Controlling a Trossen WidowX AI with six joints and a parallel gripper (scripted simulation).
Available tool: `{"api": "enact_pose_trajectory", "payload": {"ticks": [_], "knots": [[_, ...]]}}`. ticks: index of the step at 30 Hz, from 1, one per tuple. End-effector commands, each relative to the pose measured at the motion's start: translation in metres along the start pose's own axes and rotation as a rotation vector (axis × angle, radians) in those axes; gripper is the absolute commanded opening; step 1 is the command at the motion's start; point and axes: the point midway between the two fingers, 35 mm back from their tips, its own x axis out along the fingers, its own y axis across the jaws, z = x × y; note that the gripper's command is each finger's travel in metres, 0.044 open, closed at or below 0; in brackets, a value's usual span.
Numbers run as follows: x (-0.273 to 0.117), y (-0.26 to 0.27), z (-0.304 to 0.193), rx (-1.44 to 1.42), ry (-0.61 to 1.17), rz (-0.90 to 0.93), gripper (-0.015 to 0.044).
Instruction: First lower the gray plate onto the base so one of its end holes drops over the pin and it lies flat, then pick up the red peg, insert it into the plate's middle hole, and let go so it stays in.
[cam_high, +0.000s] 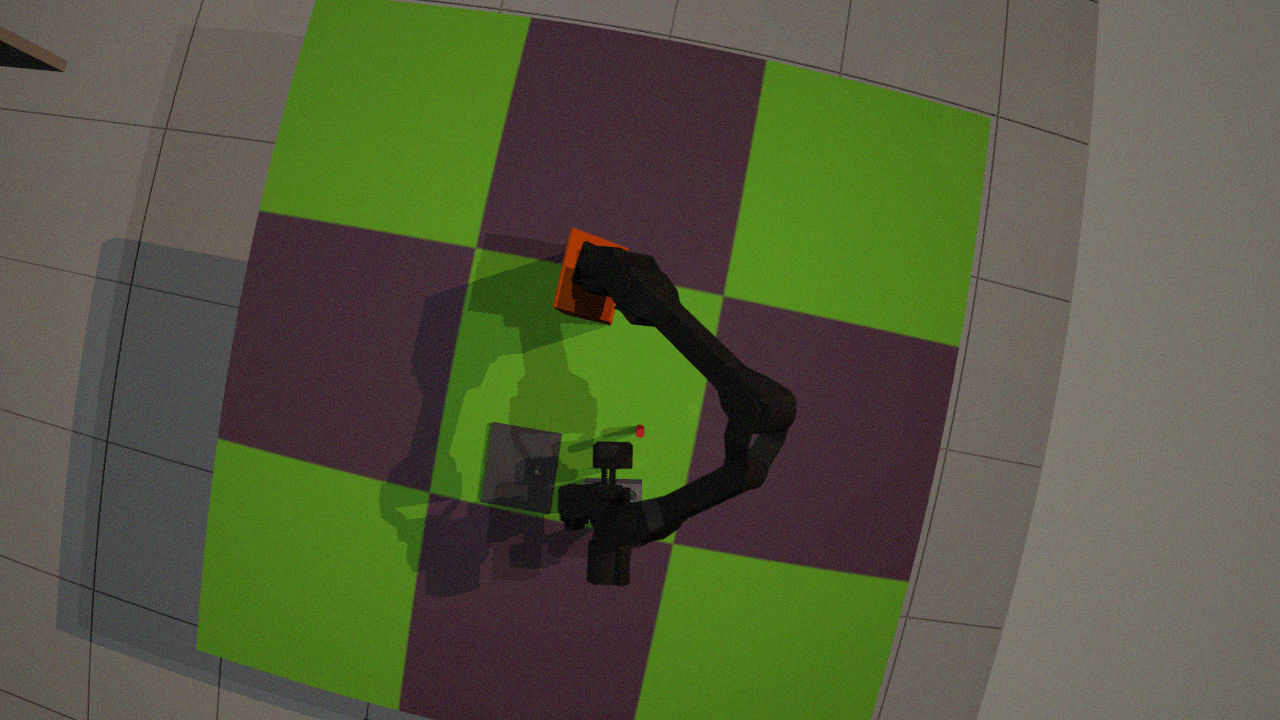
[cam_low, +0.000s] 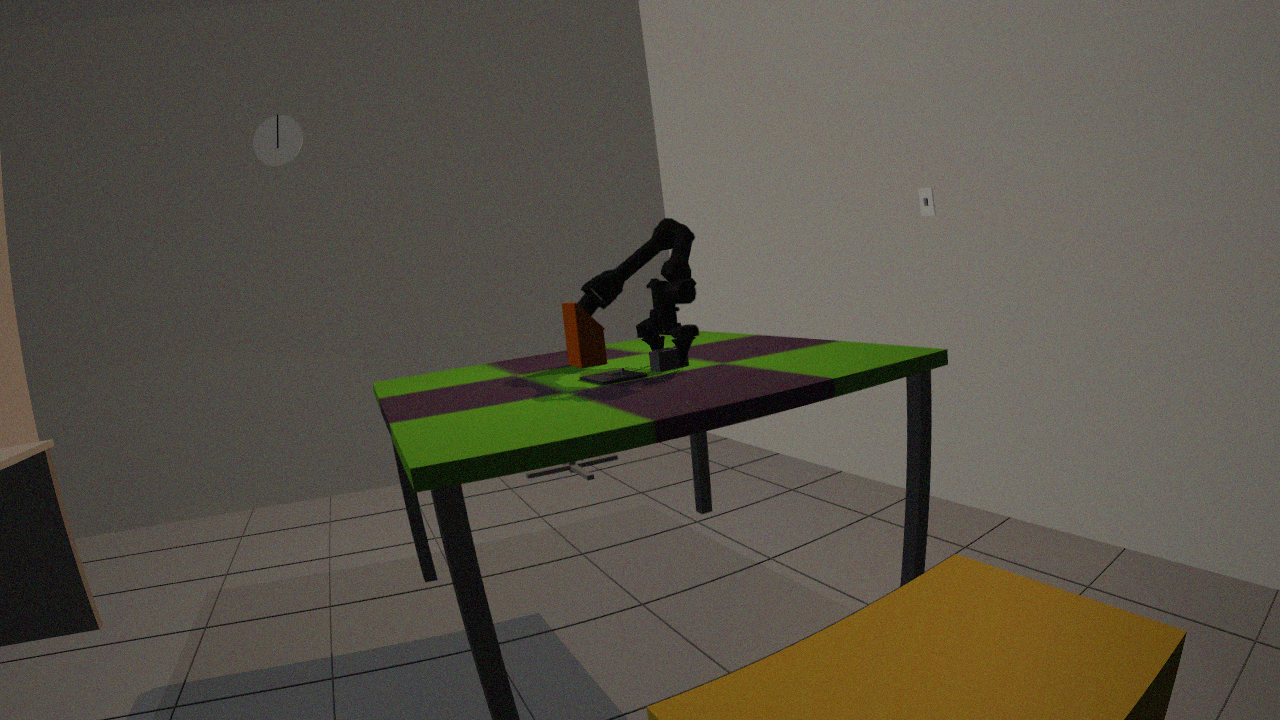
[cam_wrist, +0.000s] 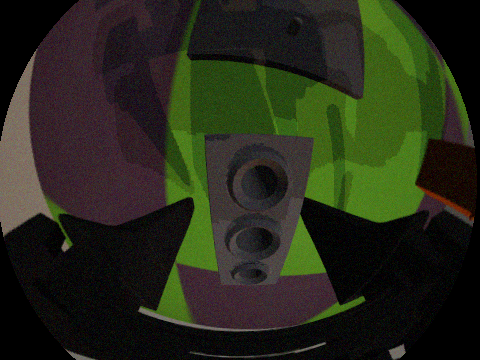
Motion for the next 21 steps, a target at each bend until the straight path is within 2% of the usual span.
{"api": "enact_pose_trajectory", "payload": {"ticks": [1, 9, 21], "knots": [[0.0016, -0.0013, 0.0014, 0.008, -0.003, -0.003, 0.0309], [0.0016, -0.0013, 0.0014, 0.008, -0.003, -0.003, 0.0099], [0.0016, -0.0013, 0.0014, 0.008, -0.003, -0.003, 0.0019]]}}
